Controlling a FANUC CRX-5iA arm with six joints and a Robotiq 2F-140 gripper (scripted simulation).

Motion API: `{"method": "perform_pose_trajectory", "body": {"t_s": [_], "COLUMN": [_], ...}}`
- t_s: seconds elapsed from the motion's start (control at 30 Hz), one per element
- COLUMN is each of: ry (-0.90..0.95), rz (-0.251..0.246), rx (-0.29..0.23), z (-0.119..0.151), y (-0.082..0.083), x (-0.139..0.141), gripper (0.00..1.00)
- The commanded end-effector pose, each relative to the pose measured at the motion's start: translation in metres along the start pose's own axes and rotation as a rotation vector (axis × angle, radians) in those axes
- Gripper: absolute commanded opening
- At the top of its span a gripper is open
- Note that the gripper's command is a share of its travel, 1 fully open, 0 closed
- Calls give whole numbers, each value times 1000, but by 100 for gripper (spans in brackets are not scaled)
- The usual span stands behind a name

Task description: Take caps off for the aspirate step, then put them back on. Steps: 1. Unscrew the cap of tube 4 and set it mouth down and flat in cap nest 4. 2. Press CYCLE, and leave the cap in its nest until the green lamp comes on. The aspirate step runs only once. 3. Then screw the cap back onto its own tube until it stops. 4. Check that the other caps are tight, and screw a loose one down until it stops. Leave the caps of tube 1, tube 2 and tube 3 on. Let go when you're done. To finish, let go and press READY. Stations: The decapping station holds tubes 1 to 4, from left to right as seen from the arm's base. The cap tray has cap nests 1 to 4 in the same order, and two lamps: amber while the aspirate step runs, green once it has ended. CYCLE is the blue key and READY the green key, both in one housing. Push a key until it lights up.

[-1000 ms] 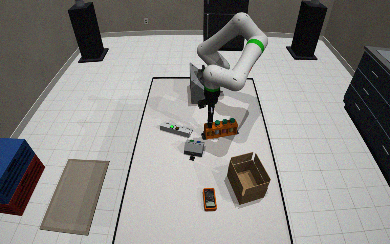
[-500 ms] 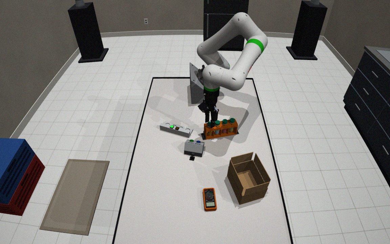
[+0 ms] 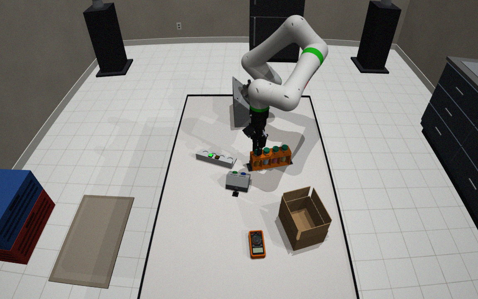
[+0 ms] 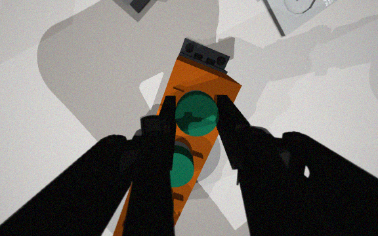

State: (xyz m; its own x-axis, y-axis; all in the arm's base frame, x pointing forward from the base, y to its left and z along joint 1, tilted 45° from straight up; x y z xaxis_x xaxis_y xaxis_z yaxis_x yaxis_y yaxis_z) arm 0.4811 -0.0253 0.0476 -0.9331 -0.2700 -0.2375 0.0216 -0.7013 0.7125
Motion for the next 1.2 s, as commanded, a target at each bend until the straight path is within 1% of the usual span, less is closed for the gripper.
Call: {"method": "perform_pose_trajectory", "body": {"t_s": [0.0,0.03,0.5,0.7,0.73,1.07,1.1,1.17], "ry": [-50,-50,-750,-763,-763,-763,-763,-763], "rz": [-1,-1,-1,-1,-1,-1,-1,-1], "rx": [2,2,1,1,1,1,1,1], "z": [0,0,0,0,0,0,0,0], "y": [1,1,1,1,0,0,3,3], "x": [0,0,0,0,0,0,0,0], "gripper": [30,30,30,30,41,41,41,41]}}
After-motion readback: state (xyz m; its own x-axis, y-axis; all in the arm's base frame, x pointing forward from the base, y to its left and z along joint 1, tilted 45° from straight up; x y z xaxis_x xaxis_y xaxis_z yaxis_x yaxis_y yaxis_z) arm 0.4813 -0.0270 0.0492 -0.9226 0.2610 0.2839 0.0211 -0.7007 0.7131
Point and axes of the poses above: the point where the finger pads meet when closed, its own y axis back along the fingers, its own x axis across the jaws, z = x × y, the point moved 5 cm from there along y, back along the fingers, and after that the axes turned 11 degrees about -y, right-handed, at the moved point
